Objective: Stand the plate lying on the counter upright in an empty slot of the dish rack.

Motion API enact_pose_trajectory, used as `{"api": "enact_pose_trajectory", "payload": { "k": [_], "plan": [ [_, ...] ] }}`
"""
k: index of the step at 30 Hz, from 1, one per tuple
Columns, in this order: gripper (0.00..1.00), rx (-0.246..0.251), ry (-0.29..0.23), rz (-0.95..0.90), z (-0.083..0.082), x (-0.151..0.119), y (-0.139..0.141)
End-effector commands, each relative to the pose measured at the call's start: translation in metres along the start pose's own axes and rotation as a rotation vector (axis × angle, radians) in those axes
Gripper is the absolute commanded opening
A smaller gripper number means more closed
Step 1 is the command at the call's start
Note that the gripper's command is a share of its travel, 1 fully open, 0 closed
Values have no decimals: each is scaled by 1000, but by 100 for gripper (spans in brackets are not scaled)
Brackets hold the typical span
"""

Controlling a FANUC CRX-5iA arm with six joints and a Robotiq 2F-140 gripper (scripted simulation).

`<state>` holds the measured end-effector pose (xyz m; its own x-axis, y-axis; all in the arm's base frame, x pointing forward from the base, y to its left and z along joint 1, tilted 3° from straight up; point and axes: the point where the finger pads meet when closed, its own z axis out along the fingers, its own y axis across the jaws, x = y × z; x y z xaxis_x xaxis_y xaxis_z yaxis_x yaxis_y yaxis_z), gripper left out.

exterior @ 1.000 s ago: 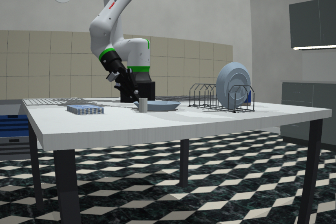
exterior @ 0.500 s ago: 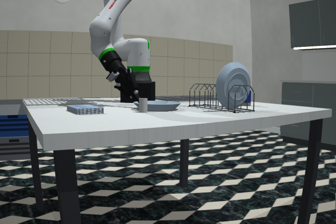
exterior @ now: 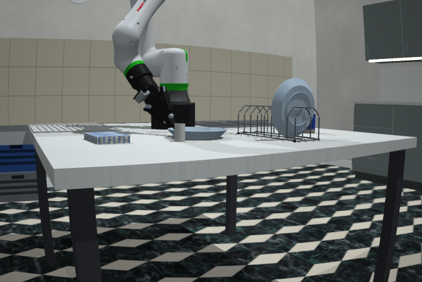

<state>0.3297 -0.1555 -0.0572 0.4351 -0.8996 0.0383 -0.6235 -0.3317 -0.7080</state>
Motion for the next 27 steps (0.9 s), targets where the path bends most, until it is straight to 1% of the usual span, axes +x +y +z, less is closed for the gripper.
{"api": "enact_pose_trajectory", "payload": {
  "k": [1,16,27],
  "plan": [
    [10,0,1,-1,0,0,0],
    [10,-3,0,-1,0,0,-1],
    [10,-25,-1,0,-2,0,-3]
  ]
}}
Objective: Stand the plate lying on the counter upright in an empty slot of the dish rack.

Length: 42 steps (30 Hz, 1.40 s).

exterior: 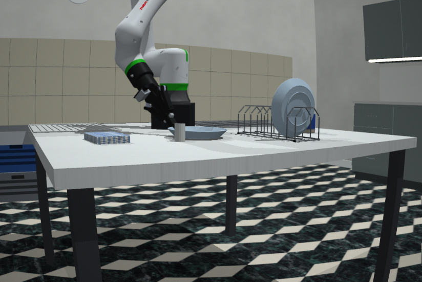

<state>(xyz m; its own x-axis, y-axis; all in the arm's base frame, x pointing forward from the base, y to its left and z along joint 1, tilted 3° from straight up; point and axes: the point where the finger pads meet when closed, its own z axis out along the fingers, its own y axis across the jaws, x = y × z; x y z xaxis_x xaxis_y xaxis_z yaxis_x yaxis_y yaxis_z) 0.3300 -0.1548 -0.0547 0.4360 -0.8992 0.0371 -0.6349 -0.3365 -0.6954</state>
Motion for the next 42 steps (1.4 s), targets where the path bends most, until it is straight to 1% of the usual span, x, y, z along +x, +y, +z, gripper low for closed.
{"api": "enact_pose_trajectory", "payload": {
  "k": [1,5,18,20,35,37,42],
  "plan": [
    [10,-10,0,-1,-1,0,-1],
    [10,-17,0,-1,-2,0,-3],
    [10,-82,2,-1,-7,1,-12],
    [10,-82,2,-1,-7,1,-12],
    [10,-188,2,-1,-15,1,-28],
    [10,-188,2,-1,-15,1,-28],
    [10,-228,1,0,-17,0,-34]
  ]
}}
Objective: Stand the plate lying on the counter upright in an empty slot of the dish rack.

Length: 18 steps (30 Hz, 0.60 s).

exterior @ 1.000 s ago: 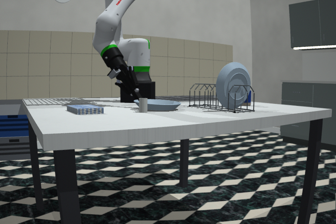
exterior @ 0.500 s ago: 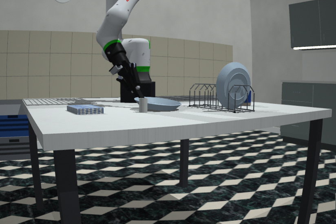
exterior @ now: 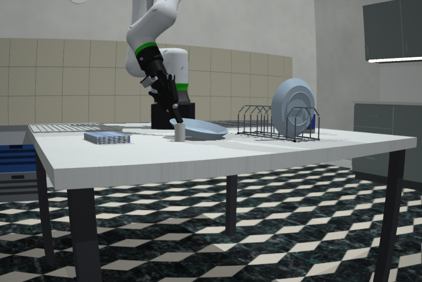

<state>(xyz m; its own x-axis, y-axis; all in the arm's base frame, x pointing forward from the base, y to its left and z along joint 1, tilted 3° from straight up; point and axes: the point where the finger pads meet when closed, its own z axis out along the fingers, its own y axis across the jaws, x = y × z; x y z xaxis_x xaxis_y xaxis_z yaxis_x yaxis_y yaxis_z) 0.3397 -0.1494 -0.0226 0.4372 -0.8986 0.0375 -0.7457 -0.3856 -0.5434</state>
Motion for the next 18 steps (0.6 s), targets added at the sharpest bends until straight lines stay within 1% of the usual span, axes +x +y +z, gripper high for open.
{"api": "enact_pose_trajectory", "payload": {
  "k": [1,10,12,18],
  "plan": [
    [10,-41,2,1,-3,0,-5],
    [10,-121,1,1,-9,0,-16],
    [10,-121,1,1,-9,0,-16],
    [10,-181,2,1,-13,0,-26]
  ]
}}
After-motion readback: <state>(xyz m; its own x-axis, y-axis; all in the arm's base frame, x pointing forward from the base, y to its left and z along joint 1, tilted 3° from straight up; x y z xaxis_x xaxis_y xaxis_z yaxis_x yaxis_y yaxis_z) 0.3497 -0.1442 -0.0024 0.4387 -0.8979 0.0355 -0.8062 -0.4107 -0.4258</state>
